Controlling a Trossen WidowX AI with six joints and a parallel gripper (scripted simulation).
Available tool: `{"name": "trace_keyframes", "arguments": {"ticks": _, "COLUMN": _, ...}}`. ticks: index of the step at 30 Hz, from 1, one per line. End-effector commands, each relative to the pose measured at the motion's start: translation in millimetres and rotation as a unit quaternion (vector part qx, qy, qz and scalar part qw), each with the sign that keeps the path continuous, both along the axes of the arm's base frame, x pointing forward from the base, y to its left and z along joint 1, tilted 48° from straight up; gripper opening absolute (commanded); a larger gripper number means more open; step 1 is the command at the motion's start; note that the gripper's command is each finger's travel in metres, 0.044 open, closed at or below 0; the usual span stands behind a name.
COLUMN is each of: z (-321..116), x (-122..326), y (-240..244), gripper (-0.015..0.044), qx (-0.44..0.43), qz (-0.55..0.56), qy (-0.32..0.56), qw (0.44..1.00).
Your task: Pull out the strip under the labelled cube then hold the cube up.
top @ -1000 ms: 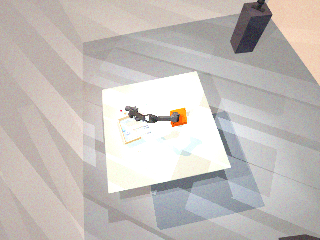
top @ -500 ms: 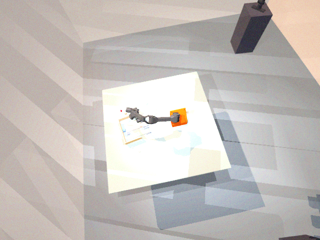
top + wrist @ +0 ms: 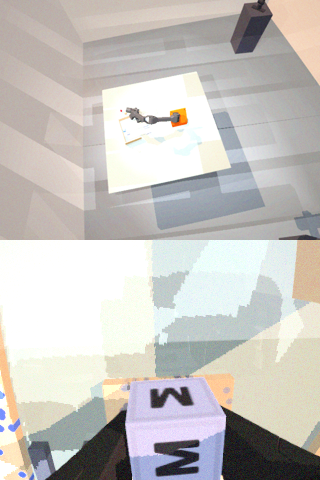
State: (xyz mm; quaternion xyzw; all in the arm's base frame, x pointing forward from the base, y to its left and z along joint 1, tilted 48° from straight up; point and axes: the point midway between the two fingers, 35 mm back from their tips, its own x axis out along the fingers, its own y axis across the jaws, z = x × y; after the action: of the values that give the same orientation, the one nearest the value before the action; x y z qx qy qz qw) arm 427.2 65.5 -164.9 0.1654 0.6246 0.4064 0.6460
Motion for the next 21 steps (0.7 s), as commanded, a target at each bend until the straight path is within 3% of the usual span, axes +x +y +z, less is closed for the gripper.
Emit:
{"name": "trace_keyframes", "arguments": {"ticks": 1, "z": 0.2, "x": 0.2, "y": -0.1, "gripper": 0.0092, "qx": 0.000, "qz": 0.000, "qy": 0.000, "qw": 1.000}}
{"name": "trace_keyframes", "arguments": {"ticks": 5, "z": 1.4, "x": -1.2, "y": -1.2, "gripper": 0.0000, "qx": 0.000, "qz": 0.000, "qy": 0.000, "qw": 1.000}}
{"name": "trace_keyframes", "arguments": {"ticks": 21, "z": 31.6, "x": -41.1, "y": -24.8, "gripper": 0.0000, "qx": 0.000, "qz": -0.002, "qy": 0.003, "qw": 1.000}}
